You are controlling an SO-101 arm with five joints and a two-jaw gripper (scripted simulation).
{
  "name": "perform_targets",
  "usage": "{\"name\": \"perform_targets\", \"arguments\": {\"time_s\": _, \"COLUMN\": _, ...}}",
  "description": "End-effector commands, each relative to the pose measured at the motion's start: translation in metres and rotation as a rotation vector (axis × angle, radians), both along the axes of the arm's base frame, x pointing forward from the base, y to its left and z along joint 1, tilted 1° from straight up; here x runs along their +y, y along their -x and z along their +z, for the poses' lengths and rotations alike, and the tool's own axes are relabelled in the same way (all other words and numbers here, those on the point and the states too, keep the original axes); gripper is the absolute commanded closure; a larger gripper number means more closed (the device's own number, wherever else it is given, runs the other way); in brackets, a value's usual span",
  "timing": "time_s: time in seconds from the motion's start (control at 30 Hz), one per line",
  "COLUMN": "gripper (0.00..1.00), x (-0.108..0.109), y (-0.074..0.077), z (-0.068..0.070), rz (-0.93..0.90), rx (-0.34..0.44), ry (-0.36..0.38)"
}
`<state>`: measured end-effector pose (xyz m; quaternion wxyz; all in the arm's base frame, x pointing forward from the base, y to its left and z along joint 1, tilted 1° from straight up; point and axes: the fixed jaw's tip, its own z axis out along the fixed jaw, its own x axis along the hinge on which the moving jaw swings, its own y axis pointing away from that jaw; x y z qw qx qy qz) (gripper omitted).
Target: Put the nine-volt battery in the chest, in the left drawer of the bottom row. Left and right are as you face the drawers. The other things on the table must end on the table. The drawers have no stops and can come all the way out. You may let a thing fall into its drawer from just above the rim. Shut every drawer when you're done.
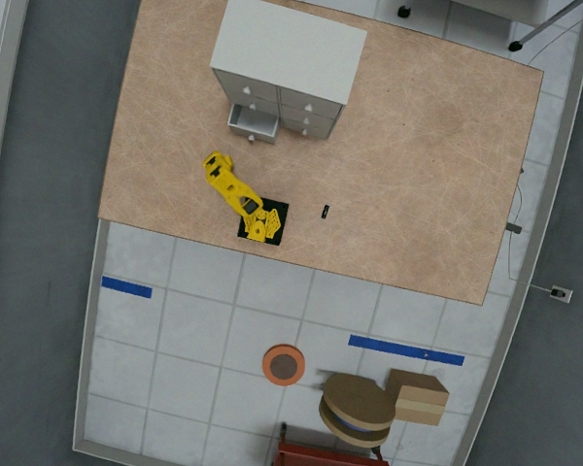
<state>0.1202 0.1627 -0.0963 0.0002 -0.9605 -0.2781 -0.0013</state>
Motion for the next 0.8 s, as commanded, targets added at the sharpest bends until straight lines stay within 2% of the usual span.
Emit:
{"name": "perform_targets", "arguments": {"time_s": 0.0, "gripper": 0.76, "x": 0.0017, "y": -0.0008, "z": -0.0012, "rz": 0.012, "rx": -0.003, "ry": -0.006}}
{"name": "perform_targets", "arguments": {"time_s": 0.77, "gripper": 0.90, "x": 0.0017, "y": -0.0008, "z": -0.0012, "rz": 0.012, "rx": -0.003, "ry": -0.006}}
